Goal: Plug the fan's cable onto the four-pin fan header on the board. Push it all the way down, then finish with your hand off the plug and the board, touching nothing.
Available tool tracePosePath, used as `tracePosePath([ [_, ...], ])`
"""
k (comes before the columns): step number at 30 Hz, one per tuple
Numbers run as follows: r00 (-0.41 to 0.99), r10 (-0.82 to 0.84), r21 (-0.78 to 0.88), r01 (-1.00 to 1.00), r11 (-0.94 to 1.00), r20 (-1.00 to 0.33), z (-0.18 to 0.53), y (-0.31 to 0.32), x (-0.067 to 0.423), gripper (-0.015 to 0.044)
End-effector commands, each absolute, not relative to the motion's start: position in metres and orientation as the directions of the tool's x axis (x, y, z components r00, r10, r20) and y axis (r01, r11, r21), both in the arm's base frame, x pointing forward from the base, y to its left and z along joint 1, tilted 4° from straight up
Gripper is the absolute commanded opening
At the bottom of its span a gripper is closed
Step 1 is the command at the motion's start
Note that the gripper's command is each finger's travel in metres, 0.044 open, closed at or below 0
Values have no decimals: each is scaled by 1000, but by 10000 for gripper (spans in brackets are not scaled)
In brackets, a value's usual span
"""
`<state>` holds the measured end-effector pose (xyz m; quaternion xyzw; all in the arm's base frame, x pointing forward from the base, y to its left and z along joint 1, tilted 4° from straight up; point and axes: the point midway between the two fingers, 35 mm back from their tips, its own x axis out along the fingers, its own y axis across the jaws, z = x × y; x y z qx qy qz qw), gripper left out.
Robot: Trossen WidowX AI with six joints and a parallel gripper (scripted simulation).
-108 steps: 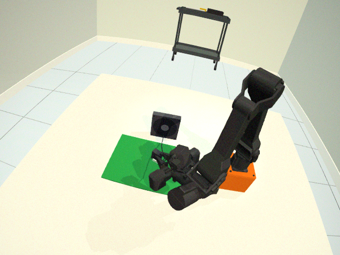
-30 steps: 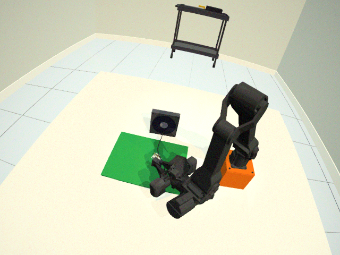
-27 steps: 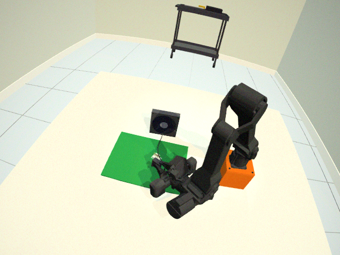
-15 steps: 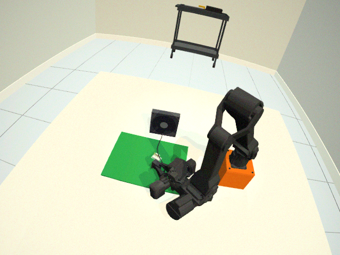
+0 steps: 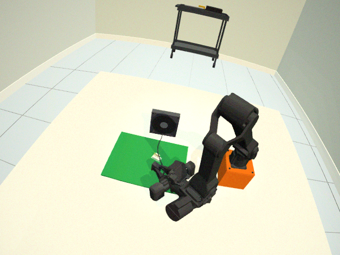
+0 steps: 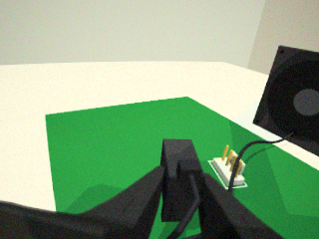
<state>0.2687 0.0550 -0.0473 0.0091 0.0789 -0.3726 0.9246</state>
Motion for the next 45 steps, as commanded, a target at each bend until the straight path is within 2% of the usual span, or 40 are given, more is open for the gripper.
tracePosePath([
  [1,710,-688,-41,691,722,-150,-50,56,270,0],
  [45,710,-688,-43,690,722,-152,-60,54,268,0],
])
